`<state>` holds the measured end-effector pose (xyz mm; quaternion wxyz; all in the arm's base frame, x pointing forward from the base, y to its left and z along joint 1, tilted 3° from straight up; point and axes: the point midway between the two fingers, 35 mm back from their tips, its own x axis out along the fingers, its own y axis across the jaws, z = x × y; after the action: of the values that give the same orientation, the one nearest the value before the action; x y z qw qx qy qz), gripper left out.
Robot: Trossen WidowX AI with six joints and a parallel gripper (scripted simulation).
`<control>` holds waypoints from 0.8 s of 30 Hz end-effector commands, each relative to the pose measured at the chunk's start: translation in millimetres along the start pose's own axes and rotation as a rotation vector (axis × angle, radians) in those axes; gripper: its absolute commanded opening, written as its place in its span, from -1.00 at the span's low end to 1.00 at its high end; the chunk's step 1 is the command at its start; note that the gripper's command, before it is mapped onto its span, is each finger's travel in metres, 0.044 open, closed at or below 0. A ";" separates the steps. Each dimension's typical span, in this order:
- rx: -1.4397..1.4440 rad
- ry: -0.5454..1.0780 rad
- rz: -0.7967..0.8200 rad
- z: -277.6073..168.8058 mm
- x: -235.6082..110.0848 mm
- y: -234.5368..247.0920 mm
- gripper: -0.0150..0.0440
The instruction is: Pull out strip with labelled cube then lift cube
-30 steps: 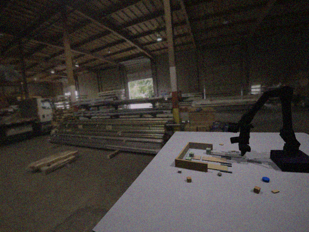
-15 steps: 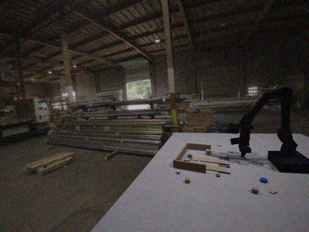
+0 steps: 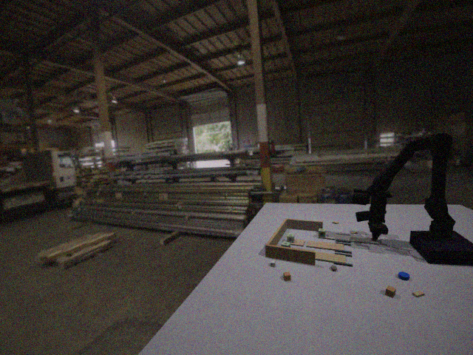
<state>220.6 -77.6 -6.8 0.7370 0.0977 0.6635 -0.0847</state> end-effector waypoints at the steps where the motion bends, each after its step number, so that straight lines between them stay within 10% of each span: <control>1: 0.002 0.045 0.001 -17.6 6.5 0.0 -0.49; 24: 0.002 0.046 0.001 -36.1 5.9 -0.5 -0.49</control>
<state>202.3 -73.4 -8.1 0.7370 0.0971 0.6634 -0.0851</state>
